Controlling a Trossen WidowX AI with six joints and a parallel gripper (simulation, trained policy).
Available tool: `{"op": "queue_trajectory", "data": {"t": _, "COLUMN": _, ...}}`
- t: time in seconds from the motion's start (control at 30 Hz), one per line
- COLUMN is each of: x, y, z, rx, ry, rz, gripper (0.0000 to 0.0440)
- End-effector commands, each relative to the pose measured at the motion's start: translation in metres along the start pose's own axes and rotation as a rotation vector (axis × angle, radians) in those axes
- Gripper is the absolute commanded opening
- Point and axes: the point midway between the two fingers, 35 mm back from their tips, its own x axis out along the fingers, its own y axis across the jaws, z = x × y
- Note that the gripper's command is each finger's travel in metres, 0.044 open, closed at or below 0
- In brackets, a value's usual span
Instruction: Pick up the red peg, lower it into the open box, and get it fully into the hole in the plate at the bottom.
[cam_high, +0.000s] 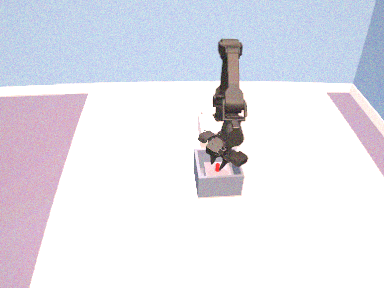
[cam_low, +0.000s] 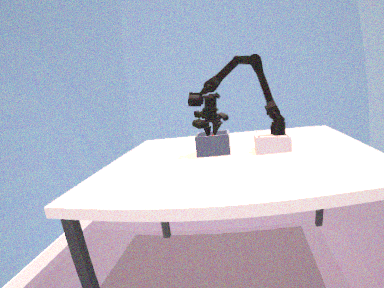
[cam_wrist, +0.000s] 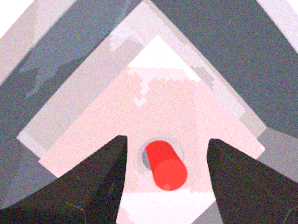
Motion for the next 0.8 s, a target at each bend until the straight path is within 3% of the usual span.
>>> {"op": "queue_trajectory", "data": {"t": 0.0, "x": -0.001, "y": 0.004, "z": 0.012, "rx": -0.009, "ry": -0.020, "rz": 0.009, "gripper": 0.0220}}
{"op": "queue_trajectory", "data": {"t": 0.37, "x": -0.001, "y": 0.014, "z": 0.049, "rx": -0.031, "ry": -0.080, "rz": 0.021, "gripper": 0.0440}}
{"op": "queue_trajectory", "data": {"t": 0.77, "x": -0.011, "y": 0.013, "z": 0.094, "rx": 0.007, "ry": -0.204, "rz": 0.047, "gripper": 0.0440}}
